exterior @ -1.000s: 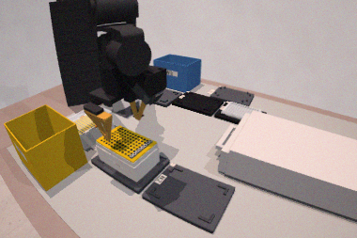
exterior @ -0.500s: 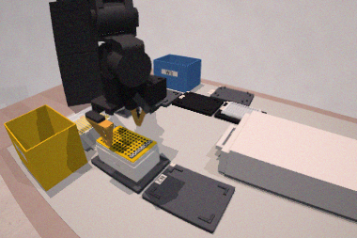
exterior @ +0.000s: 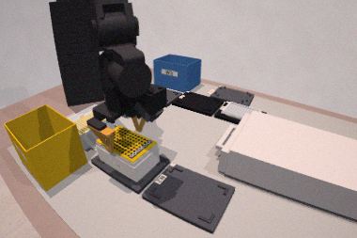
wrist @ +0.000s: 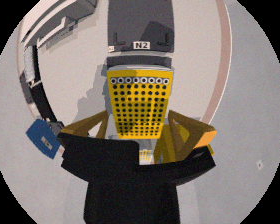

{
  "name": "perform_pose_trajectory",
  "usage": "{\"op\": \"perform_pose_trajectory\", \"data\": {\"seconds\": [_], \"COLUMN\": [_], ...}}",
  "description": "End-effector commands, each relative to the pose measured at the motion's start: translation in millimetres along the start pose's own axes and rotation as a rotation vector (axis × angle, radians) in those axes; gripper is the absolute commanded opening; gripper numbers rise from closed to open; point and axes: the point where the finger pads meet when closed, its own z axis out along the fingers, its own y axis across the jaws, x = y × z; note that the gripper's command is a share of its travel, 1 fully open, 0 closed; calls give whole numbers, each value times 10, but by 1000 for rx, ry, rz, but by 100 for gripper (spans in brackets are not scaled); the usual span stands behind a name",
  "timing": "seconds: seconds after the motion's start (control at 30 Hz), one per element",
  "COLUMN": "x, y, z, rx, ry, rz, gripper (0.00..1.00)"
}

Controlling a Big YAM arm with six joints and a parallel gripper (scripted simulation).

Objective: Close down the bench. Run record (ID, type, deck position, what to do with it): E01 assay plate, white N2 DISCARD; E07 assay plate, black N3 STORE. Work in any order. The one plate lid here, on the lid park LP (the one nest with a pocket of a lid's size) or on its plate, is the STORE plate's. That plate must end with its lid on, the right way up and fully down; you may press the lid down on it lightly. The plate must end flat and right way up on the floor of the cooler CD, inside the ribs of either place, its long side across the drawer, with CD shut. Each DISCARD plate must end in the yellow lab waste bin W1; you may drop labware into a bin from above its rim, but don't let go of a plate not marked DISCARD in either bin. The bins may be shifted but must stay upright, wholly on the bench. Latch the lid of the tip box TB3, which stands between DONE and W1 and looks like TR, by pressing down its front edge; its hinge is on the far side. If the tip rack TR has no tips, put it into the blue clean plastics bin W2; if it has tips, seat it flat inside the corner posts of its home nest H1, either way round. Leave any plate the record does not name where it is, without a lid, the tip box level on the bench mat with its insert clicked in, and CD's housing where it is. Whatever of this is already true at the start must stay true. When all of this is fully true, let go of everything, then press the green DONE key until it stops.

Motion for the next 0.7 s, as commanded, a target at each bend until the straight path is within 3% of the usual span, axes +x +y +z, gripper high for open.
{"op": "perform_pose_trajectory", "data": {"seconds": [0.0, 0.4, 0.67], "x": [-155, -154, -207], "y": [-114, -115, -139], "z": [40, 176, 96], "rx": [16, 16, 19], "ry": [-32, -33, -41], "rz": [24, 24, 25], "gripper": [100, 100, 100]}}
